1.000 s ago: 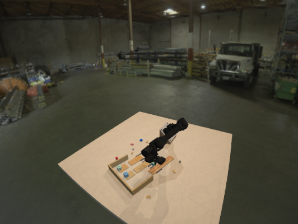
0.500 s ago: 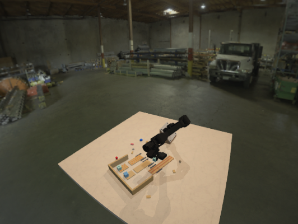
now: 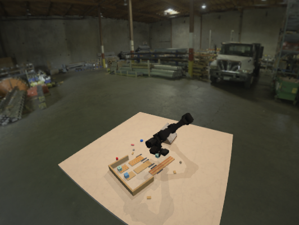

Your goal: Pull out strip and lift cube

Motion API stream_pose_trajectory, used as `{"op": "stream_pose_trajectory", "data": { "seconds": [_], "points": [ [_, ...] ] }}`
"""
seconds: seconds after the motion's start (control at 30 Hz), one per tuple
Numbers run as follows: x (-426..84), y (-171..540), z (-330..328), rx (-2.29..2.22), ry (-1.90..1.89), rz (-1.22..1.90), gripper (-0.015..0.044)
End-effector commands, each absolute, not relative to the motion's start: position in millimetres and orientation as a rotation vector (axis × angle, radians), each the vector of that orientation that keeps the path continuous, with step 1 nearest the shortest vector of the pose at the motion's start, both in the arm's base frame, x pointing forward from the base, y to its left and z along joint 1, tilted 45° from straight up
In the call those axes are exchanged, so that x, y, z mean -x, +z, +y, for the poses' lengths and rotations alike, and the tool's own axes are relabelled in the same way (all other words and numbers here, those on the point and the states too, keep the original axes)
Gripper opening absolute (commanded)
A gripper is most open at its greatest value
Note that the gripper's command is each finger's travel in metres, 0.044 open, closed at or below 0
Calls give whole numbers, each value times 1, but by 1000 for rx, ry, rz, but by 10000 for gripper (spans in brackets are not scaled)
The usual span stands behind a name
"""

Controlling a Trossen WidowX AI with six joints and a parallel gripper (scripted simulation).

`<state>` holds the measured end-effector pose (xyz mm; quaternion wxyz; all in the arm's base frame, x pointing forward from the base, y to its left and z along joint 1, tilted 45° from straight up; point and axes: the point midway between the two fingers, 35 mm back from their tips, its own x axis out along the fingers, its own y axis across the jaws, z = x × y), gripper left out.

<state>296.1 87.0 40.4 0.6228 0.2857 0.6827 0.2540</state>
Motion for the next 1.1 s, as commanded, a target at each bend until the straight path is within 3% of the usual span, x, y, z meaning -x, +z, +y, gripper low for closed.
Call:
{"op": "stream_pose_trajectory", "data": {
  "seconds": [0.0, 1.07],
  "points": [
    [-289, 41, 85, -647, 585, 1561, 0],
    [-291, 65, 60, -646, 584, 1561, 0]
  ]
}}
